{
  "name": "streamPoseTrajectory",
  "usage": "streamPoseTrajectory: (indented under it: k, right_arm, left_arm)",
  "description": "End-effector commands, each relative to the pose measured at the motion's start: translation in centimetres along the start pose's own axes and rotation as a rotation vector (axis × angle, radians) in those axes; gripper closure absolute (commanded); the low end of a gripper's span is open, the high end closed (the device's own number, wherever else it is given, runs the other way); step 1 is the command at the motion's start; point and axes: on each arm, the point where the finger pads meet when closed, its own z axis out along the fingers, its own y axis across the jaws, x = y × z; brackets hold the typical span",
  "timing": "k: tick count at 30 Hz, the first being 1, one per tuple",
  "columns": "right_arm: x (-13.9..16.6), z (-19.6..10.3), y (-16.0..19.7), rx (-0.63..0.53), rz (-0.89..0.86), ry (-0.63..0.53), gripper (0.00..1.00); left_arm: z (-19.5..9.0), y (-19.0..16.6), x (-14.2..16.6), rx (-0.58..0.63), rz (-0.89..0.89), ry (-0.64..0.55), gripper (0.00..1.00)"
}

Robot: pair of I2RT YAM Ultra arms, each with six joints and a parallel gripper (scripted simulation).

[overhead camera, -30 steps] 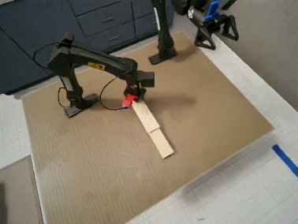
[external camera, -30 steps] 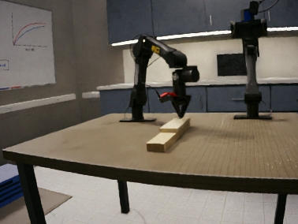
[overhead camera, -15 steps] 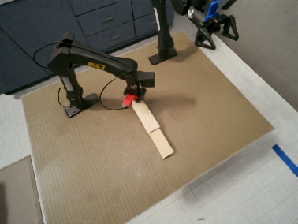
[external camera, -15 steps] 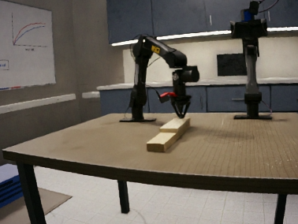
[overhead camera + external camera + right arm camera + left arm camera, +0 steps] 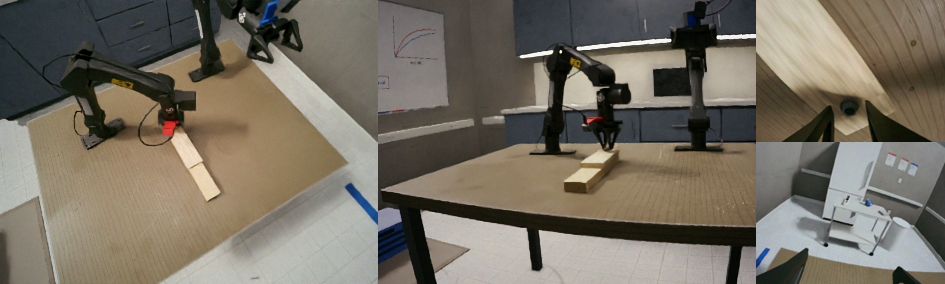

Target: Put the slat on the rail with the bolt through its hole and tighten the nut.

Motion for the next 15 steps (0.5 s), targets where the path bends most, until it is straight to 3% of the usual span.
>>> streamPoseTrajectory:
  k: [1, 15]
  right_arm:
    - [-0.06, -0.84, 0.23, -0.010, -0.279, -0.008, 0.66]
    - [-0.03, -1.09, 0.24, -0.007, -0.912, -0.013, 0.66]
  left_arm:
    - [-0.10, 0.00, -0.46, 0.000, 0.000, -0.012, 0.00]
    - [-0.10, 0.00, -0.46, 0.000, 0.000, -0.012, 0.00]
